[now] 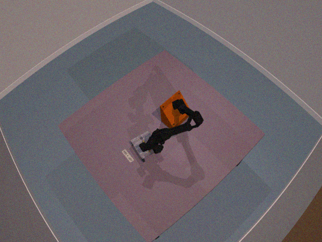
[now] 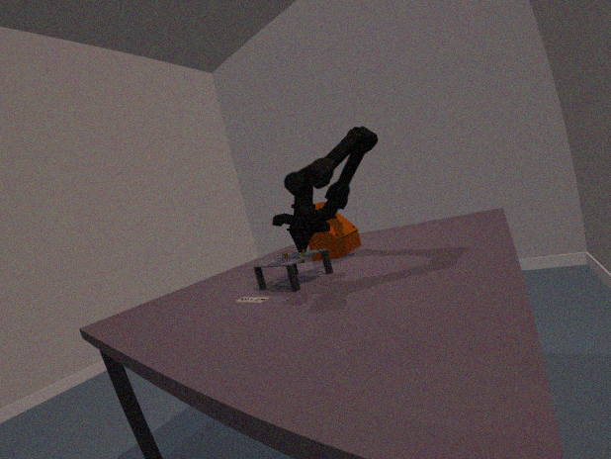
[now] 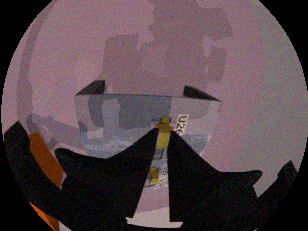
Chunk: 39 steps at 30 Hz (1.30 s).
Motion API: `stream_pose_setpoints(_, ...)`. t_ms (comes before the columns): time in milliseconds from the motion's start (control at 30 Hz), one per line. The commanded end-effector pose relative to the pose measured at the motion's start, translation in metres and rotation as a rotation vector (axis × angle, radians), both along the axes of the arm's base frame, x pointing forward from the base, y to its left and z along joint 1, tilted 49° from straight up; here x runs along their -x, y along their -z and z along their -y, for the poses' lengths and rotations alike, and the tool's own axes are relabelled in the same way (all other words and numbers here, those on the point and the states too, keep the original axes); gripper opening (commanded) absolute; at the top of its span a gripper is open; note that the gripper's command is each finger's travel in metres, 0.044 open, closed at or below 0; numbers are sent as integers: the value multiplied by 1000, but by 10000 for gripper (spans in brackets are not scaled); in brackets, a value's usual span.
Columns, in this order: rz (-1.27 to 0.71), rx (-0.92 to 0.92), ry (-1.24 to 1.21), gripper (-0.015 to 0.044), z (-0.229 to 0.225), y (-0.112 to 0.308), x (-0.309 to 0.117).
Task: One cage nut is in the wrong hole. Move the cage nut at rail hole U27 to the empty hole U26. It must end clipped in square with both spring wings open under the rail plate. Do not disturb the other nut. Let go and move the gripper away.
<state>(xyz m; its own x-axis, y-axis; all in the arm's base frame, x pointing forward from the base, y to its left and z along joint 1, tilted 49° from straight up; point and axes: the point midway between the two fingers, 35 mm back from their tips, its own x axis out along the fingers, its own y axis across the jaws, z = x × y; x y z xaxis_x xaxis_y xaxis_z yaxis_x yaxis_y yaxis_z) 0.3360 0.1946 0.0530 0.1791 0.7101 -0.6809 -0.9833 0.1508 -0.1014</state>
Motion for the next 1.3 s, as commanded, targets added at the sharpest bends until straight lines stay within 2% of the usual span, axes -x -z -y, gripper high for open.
stream_pose_setpoints(0,5,2,6,24,0,-1,-1)
stream_pose_setpoints(1267,17,3,20,24,0,-1,0)
